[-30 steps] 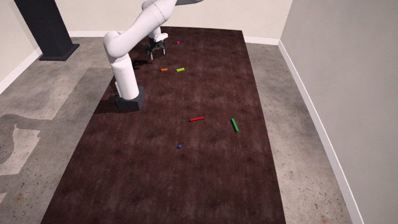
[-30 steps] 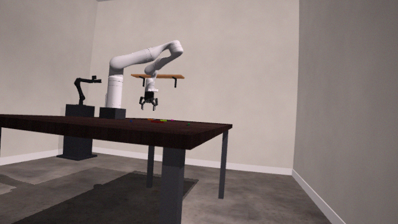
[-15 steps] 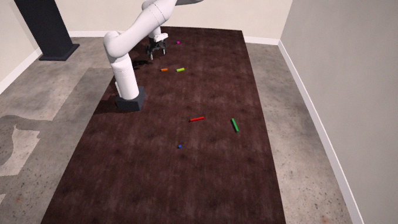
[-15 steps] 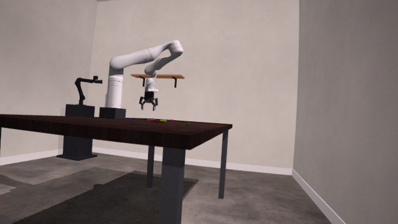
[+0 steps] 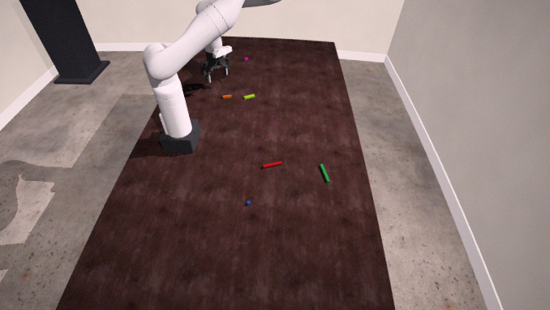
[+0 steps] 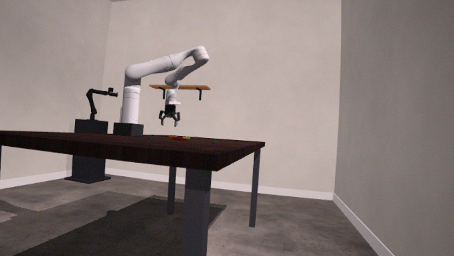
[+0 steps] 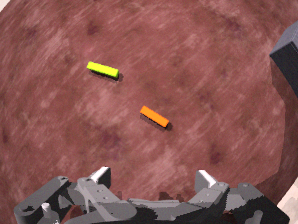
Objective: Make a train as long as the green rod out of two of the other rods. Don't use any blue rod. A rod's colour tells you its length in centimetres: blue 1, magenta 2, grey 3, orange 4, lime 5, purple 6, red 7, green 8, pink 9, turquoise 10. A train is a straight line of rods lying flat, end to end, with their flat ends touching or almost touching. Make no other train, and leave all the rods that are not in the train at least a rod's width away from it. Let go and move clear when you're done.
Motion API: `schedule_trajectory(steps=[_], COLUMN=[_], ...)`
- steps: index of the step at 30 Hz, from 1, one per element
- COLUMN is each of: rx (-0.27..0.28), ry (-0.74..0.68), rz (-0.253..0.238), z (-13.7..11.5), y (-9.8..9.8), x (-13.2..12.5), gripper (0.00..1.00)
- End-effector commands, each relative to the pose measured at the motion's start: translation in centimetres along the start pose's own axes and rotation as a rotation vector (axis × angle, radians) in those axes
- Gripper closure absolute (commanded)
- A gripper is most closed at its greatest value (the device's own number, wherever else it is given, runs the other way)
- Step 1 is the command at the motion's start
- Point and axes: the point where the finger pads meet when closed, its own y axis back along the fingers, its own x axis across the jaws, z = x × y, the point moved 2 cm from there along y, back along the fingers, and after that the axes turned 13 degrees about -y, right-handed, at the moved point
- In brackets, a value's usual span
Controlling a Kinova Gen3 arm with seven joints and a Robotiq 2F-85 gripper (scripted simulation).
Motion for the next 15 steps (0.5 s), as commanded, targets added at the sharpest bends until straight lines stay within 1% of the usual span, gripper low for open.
schedule_trajectory(steps=[1, 9, 13, 15], rx=[-0.001, -0.001, -0.001, -0.002], ry=[0.000, 0.000, 0.000, 0.001], rz=[-0.001, -0.001, -0.001, 0.000], z=[0.0, 0.0, -0.2, -1.1], y=[0.0, 0.0, 0.0, 0.0], x=[0.0, 0.0, -0.4, -2.3], gripper=[0.00, 0.00, 0.00, 0.00])
